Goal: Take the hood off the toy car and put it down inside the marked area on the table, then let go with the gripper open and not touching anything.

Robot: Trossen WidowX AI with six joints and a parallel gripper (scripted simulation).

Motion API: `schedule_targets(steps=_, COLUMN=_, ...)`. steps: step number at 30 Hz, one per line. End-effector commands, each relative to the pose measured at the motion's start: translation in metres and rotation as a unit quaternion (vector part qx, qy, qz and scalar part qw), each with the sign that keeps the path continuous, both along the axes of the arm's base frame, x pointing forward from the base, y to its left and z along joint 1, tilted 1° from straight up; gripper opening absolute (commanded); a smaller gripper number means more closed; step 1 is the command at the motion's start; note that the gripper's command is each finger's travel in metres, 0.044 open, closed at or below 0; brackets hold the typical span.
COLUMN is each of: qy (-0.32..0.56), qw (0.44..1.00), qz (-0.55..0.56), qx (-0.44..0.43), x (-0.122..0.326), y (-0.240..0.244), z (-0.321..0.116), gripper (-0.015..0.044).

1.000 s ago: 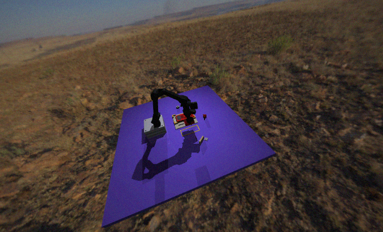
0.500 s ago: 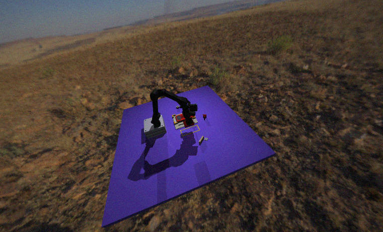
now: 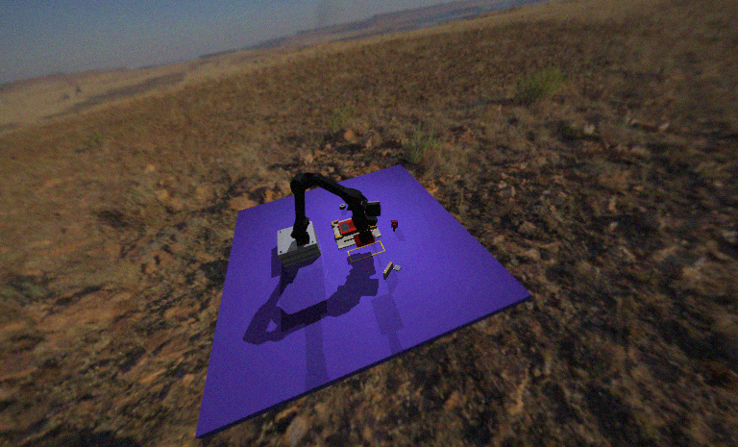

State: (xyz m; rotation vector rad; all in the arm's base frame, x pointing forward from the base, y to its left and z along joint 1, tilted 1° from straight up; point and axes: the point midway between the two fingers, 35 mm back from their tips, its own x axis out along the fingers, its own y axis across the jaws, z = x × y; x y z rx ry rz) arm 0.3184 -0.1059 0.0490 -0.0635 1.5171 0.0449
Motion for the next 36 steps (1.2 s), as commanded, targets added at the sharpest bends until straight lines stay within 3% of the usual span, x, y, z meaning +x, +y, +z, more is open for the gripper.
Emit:
schedule_targets(steps=1, qy=0.002, qw=1.000, qz=0.003, qx=0.002, x=-0.001, y=0.001, z=-0.005, gripper=0.0000)
schedule_targets(steps=36, qy=0.002, qw=1.000, qz=0.003, qx=0.002, x=0.001, y=0.001, z=-0.032, gripper=0.0000)
